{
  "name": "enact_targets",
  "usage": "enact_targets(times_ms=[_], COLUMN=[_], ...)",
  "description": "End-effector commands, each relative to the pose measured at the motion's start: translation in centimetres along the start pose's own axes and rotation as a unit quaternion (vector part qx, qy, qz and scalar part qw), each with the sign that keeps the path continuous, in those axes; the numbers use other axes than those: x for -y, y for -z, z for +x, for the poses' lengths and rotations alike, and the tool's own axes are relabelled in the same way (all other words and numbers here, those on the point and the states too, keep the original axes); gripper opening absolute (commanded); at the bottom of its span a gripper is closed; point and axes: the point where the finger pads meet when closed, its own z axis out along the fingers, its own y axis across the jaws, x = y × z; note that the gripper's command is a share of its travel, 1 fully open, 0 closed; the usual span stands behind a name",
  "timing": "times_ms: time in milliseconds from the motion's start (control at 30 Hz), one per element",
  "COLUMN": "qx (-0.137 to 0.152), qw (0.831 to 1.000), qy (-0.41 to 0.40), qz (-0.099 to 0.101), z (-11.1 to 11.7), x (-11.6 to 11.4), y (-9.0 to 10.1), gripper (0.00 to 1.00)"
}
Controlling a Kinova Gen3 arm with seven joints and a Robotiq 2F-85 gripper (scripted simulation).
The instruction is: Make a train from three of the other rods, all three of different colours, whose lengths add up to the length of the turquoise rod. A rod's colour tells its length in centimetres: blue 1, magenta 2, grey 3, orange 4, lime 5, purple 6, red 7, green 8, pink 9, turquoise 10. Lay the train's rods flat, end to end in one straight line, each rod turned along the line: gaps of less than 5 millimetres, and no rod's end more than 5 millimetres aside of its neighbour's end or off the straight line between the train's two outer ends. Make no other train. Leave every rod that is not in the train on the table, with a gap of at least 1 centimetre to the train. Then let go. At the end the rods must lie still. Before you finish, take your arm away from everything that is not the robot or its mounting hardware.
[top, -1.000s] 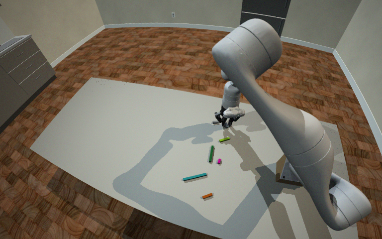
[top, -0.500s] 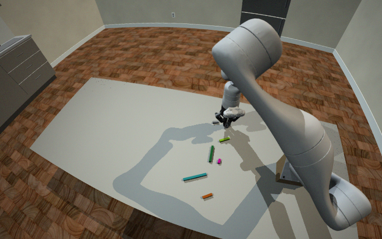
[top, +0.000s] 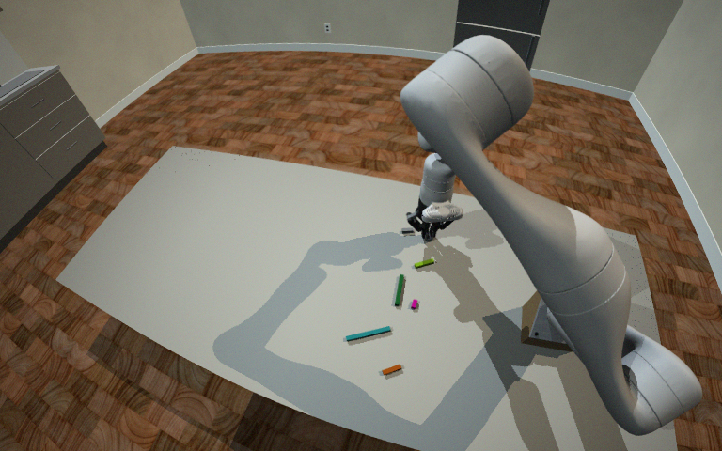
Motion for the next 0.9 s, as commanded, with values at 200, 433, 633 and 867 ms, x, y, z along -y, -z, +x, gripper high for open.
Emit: enact_targets(times_ms=[200, 433, 633, 867], qx=[0.001, 0.001, 0.001, 0.001], qw=[1.000, 1.000, 1.000, 1.000], qy=[0.000, 0.000, 0.000, 0.000], qz=[0.000, 0.000, 0.000, 0.000], z=[-0.1, -0.1, -0.1, 0.0], x=[0.0, 0.0, 0.0, 0.0], y=[0.1, 2.3, 5.2, 9.5], gripper=[0.05, 0.05, 0.05, 0.05])
